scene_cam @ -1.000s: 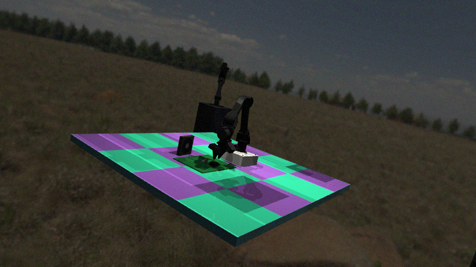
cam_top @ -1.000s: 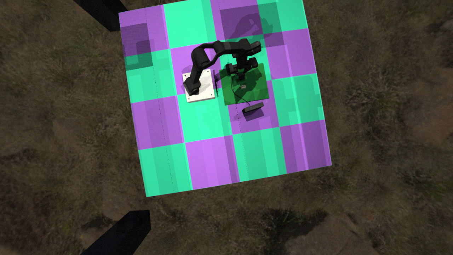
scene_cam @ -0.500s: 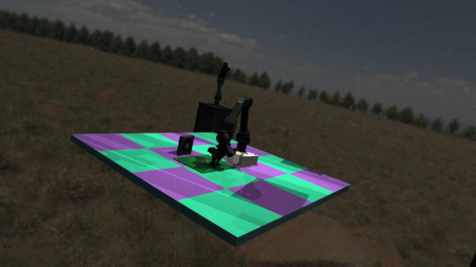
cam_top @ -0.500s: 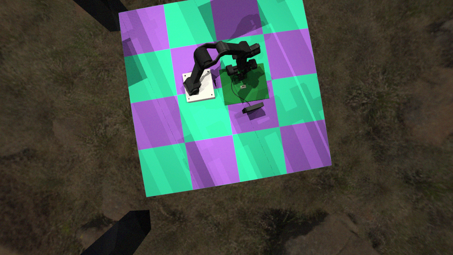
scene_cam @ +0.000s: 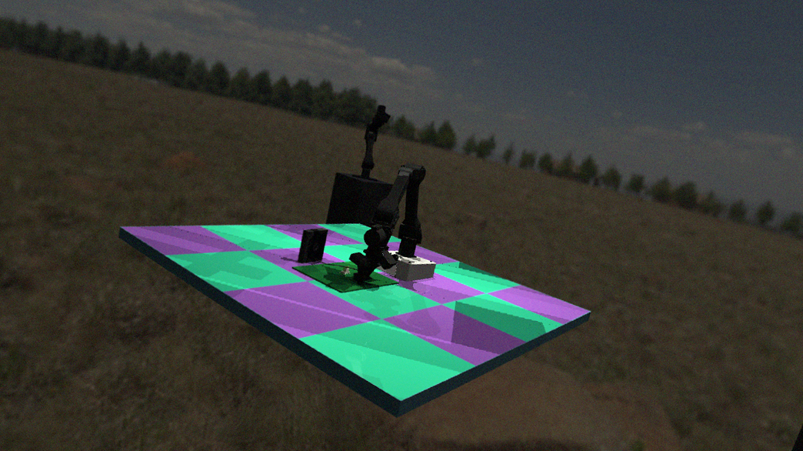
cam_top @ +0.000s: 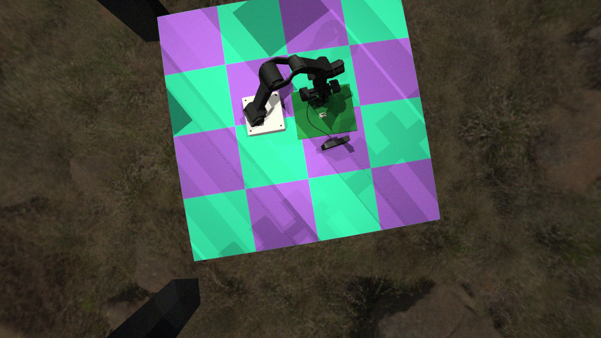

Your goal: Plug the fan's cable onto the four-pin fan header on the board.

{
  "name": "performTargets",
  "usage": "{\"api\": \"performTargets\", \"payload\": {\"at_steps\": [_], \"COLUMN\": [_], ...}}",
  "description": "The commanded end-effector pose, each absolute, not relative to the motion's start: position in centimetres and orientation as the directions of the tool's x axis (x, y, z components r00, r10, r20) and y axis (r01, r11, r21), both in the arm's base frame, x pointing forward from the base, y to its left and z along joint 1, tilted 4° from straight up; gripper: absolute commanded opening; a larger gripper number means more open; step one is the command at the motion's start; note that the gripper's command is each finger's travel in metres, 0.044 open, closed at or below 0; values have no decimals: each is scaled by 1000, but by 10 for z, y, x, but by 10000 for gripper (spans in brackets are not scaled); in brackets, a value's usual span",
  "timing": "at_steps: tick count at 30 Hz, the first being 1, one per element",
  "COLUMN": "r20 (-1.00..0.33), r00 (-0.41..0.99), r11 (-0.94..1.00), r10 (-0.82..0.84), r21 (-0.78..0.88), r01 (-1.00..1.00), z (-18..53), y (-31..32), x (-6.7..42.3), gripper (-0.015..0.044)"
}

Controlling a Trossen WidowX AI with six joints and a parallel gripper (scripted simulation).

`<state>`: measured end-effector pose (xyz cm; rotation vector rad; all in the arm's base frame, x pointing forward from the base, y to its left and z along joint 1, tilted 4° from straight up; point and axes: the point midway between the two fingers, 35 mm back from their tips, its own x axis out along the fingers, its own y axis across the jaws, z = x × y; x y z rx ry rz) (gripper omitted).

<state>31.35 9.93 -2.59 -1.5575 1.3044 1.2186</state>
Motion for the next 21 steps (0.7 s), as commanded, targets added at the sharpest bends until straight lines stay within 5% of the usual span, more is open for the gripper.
{"api": "performTargets", "payload": {"at_steps": [1,11,21], "r20": [-965,-965,-964], "r00": [26,26,27], "r11": [-196,-196,-195], "r10": [-262,-262,-264], "r21": [26,26,26], "r01": [-980,-980,-980], "z": [-26,-24,7], "y": [99,100,101], "x": [314,314,317], "gripper": [92,0,0]}}
